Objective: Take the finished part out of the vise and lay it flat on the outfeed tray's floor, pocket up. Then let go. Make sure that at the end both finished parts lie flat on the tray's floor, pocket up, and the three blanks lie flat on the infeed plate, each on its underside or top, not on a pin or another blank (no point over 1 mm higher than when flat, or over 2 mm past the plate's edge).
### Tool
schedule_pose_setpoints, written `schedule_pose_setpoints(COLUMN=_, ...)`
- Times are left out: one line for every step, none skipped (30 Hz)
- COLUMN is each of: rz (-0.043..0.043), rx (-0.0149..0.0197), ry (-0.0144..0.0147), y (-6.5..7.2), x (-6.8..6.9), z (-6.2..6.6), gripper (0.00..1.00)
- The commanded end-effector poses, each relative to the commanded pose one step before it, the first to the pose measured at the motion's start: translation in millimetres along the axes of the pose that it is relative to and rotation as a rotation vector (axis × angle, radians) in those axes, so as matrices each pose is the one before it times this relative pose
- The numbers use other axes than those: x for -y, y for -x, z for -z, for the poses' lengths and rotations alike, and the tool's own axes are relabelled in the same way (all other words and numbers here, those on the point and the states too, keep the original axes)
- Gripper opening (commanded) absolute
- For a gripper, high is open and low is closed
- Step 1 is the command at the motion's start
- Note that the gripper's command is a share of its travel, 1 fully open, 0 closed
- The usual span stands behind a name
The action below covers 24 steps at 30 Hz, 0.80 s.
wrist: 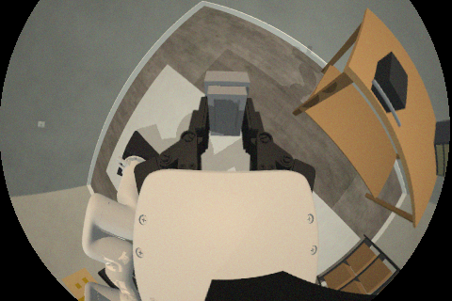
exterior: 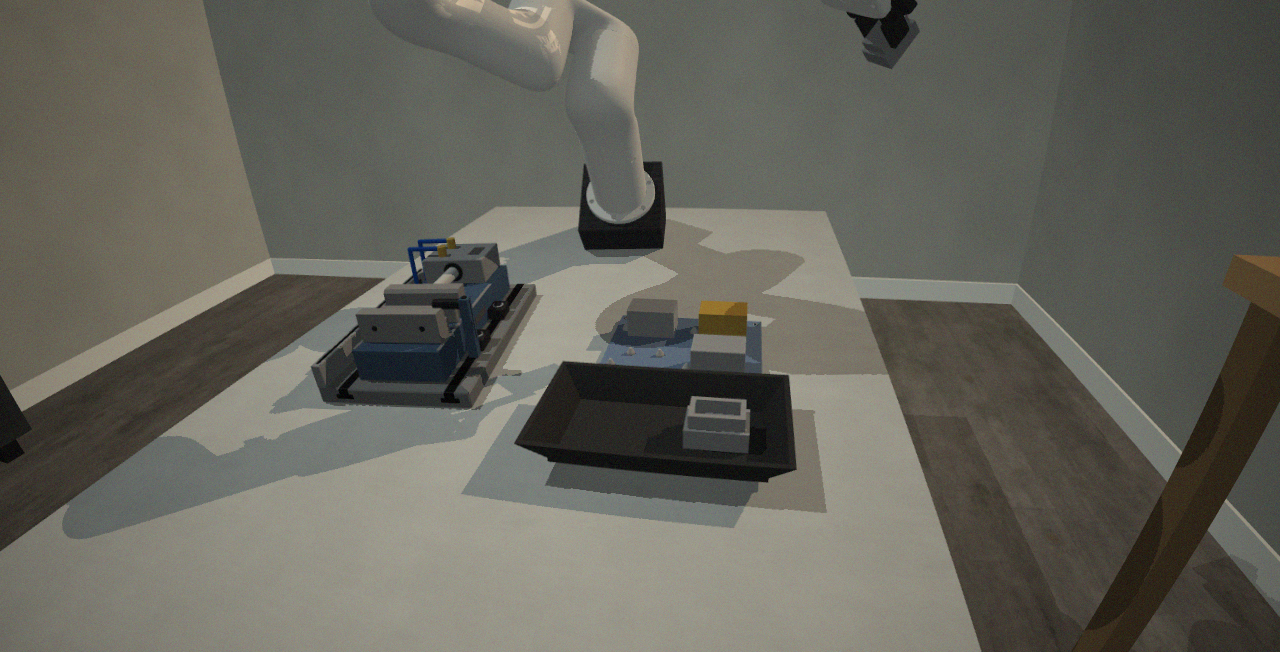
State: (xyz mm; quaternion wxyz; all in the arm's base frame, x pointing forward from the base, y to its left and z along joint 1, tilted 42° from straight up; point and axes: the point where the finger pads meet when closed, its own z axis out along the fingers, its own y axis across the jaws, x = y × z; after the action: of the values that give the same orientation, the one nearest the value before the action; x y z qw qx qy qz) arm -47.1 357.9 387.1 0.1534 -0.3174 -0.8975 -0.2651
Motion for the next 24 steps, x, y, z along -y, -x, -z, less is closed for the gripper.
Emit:
schedule_pose_setpoints(rz=-0.04299, rx=0.04355, ry=0.06634, y=28.23, x=-34.92, z=4.52, gripper=0.00)
schedule_pose_setpoints(rz=-0.01100, rx=0.01302, ry=0.01569, y=7.54, x=-7.84, z=0.80, gripper=0.00)
schedule_pose_setpoints(rz=-0.01092, rx=0.01323, ry=0.01545, y=7.61, x=-7.72, z=0.77, gripper=0.00)
schedule_pose_setpoints(rz=-0.01102, rx=0.01364, ry=0.01545, y=7.81, x=-7.72, z=0.75, gripper=0.00)
schedule_pose_setpoints(rz=-0.01104, rx=0.01395, ry=0.01533, y=7.94, x=-7.65, z=0.73, gripper=0.00)
schedule_pose_setpoints(rz=-0.01098, rx=0.01417, ry=0.01510, y=8.03, x=-7.54, z=0.70, gripper=0.00)
schedule_pose_setpoints(rz=-0.01092, rx=0.01439, ry=0.01487, y=8.11, x=-7.42, z=0.68, gripper=0.00)
schedule_pose_setpoints(rz=-0.01089, rx=0.01463, ry=0.01468, y=8.21, x=-7.32, z=0.65, gripper=0.00)
schedule_pose_setpoints(rz=-0.01085, rx=0.01488, ry=0.01448, y=8.30, x=-7.22, z=0.62, gripper=0.00)
schedule_pose_setpoints(rz=0.00000, rx=0.00000, ry=0.00000, y=0.00, x=0.00, z=0.00, gripper=0.00)
schedule_pose_setpoints(rz=0.00000, rx=0.00000, ry=0.00000, y=0.00, x=0.00, z=0.00, gripper=0.00)
schedule_pose_setpoints(rz=-0.01227, rx=0.01717, ry=0.01617, y=9.54, x=-8.06, z=0.70, gripper=0.00)
schedule_pose_setpoints(rz=-0.01204, rx=0.01721, ry=0.01567, y=9.52, x=-7.81, z=0.65, gripper=0.00)
schedule_pose_setpoints(rz=-0.01182, rx=0.01724, ry=0.01517, y=9.48, x=-7.56, z=0.61, gripper=0.00)
schedule_pose_setpoints(rz=-0.01159, rx=0.01724, ry=0.01468, y=9.44, x=-7.32, z=0.57, gripper=0.00)
schedule_pose_setpoints(rz=-0.01016, rx=0.01539, ry=0.01270, y=8.39, x=-6.34, z=0.46, gripper=0.00)
schedule_pose_setpoints(rz=-0.01034, rx=0.01593, ry=0.01276, y=8.65, x=-6.37, z=0.45, gripper=0.00)
schedule_pose_setpoints(rz=-0.01074, rx=0.01684, ry=0.01308, y=9.11, x=-6.53, z=0.45, gripper=0.00)
schedule_pose_setpoints(rz=-0.01064, rx=0.01695, ry=0.01276, y=9.14, x=-6.37, z=0.42, gripper=0.00)
schedule_pose_setpoints(rz=-0.01047, rx=0.01696, ry=0.01238, y=9.11, x=-6.18, z=0.39, gripper=0.00)
schedule_pose_setpoints(rz=-0.01025, rx=0.01687, ry=0.01193, y=9.03, x=-5.97, z=0.35, gripper=0.00)
schedule_pose_setpoints(rz=-0.01001, rx=0.01674, ry=0.01148, y=8.94, x=-5.75, z=0.32, gripper=0.00)
schedule_pose_setpoints(rz=-0.00978, rx=0.01660, ry=0.01104, y=8.83, x=-5.53, z=0.29, gripper=0.00)
schedule_pose_setpoints(rz=-0.00955, rx=0.01644, ry=0.01061, y=8.72, x=-5.32, z=0.26, gripper=0.00)
